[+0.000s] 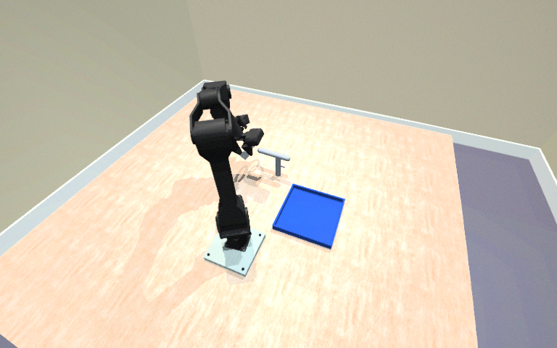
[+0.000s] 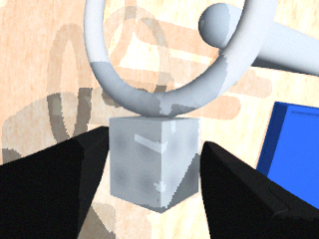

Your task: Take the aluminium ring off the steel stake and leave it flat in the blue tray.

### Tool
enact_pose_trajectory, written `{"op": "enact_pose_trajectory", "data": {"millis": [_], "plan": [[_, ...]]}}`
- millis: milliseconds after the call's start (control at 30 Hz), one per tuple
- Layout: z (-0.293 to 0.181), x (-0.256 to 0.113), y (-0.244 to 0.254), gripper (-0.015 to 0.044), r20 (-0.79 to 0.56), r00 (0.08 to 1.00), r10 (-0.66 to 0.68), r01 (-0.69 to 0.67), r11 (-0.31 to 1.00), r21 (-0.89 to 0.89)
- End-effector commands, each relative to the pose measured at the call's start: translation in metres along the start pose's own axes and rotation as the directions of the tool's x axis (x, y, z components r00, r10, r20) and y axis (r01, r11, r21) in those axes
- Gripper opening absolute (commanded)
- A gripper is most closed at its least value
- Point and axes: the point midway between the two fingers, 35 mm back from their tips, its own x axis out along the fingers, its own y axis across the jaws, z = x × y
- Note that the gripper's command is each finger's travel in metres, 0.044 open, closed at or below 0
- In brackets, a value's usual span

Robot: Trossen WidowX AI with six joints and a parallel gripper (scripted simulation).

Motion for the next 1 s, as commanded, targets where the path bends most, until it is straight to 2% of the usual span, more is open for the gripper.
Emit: {"op": "enact_pose_trajectory", "data": {"millis": [0,967], "plan": [[0.002,-0.007,-0.001,0.0,0.002,1.0,0.001,-0.001,1.0,0.005],[0.008,-0.052,-0.016,0.0,0.002,1.0,0.001,-0.001,1.0,0.005]]}}
